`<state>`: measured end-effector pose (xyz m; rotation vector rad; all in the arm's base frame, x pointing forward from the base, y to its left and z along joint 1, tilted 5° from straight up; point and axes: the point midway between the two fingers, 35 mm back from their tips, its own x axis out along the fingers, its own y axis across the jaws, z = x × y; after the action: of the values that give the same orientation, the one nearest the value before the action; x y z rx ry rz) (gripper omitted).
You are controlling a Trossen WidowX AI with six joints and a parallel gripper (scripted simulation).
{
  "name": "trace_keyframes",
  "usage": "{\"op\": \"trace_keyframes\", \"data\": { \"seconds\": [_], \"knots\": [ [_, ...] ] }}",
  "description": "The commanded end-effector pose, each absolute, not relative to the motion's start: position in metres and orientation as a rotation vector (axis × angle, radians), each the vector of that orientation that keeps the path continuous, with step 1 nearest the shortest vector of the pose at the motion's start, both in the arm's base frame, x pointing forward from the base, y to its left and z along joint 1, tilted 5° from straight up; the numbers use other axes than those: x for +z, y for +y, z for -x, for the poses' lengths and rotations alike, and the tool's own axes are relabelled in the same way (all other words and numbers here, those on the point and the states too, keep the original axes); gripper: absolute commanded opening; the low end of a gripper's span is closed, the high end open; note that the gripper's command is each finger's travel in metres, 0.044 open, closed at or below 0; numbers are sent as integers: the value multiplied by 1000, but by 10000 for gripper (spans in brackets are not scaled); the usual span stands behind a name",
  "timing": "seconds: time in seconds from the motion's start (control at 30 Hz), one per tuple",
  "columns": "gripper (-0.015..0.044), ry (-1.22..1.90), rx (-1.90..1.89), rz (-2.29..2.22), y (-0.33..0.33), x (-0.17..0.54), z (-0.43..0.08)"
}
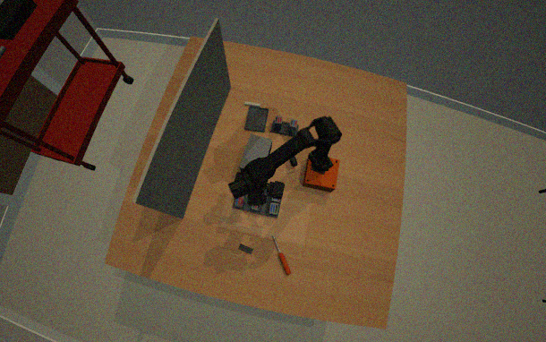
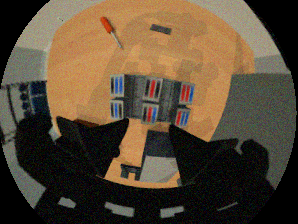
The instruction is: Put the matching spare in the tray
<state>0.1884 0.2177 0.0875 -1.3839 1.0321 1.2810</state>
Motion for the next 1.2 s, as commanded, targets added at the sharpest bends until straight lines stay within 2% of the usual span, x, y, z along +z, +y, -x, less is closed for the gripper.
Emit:
{"op": "trace_keyframes", "data": {
  "seconds": [0.0,1.17],
  "knots": [
    [300,1031,1280,1392,218,85,-190],
    [300,1031,1279,1392,220,29,-197]
  ]
}}
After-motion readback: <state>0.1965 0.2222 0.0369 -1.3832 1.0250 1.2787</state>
